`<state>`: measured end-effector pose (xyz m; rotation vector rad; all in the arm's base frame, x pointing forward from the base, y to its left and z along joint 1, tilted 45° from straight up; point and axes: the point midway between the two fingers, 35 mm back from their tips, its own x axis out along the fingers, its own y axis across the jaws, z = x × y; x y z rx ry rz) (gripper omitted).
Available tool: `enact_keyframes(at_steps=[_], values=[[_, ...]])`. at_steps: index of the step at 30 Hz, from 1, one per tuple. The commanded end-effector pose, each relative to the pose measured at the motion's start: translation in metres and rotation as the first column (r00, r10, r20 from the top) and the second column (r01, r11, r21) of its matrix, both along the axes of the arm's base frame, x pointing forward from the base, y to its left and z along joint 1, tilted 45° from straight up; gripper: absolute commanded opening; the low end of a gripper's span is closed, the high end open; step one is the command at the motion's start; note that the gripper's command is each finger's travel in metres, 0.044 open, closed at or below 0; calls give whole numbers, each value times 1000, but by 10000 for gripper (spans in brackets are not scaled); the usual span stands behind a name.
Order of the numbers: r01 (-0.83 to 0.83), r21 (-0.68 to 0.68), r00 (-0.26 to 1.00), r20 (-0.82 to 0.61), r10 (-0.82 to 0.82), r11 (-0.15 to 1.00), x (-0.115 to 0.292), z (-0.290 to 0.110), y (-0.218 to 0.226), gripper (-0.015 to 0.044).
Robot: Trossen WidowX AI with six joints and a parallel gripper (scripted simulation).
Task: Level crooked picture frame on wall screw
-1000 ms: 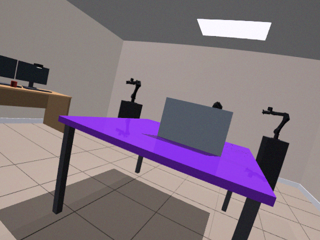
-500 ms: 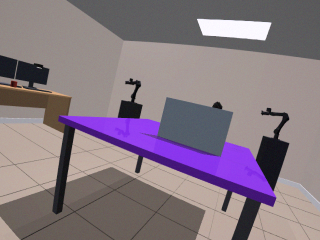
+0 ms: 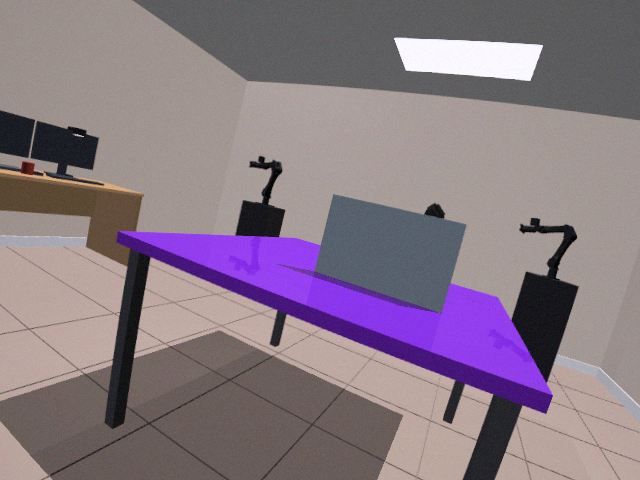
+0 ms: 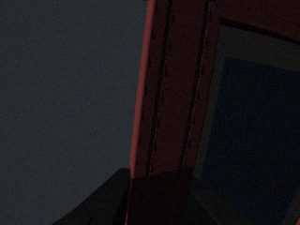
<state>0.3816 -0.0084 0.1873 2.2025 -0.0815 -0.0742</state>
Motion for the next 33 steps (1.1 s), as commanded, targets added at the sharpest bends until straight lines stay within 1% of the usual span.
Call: enact_keyframes(at_steps=[1,33], values=[[-3,-1,1000,0,3,1000,0,1,0,0],[-3,-1,1000,0,3,1000,0,8,-6,0]])
